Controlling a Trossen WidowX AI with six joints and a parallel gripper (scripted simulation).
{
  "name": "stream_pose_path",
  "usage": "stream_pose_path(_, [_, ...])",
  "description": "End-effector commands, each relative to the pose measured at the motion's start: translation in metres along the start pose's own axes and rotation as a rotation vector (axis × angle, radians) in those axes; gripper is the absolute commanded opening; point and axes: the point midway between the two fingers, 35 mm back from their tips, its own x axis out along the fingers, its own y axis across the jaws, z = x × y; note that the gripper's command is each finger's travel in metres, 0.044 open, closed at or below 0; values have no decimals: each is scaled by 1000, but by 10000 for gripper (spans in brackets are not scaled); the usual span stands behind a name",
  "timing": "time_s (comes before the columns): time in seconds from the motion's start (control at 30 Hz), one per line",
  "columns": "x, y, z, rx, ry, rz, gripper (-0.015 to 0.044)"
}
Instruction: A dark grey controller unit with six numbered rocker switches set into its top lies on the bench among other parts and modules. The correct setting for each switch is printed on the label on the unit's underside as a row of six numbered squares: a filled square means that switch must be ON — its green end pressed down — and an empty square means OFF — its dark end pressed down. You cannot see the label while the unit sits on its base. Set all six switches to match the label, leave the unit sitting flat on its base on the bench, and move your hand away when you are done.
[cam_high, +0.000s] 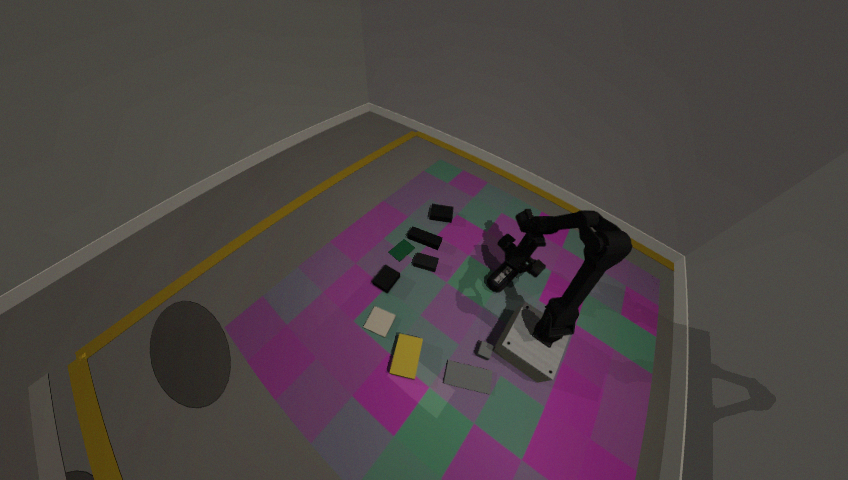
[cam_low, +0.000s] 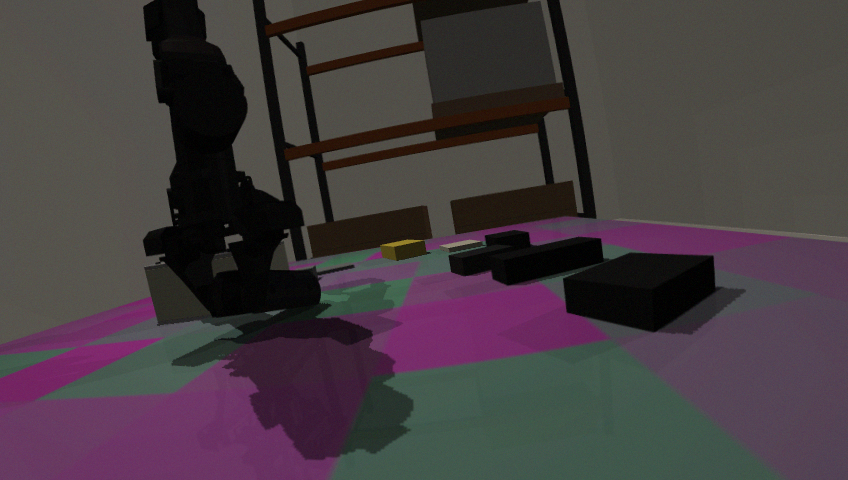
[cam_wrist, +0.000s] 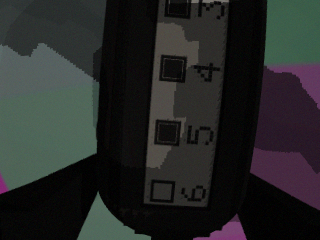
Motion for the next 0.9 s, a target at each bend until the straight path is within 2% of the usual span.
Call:
stream_pose_path(0.0, [5, 2, 2, -8, -13, 6, 338])
stream_pose_path(0.87, [24, 2, -2, -8, -13, 7, 338])
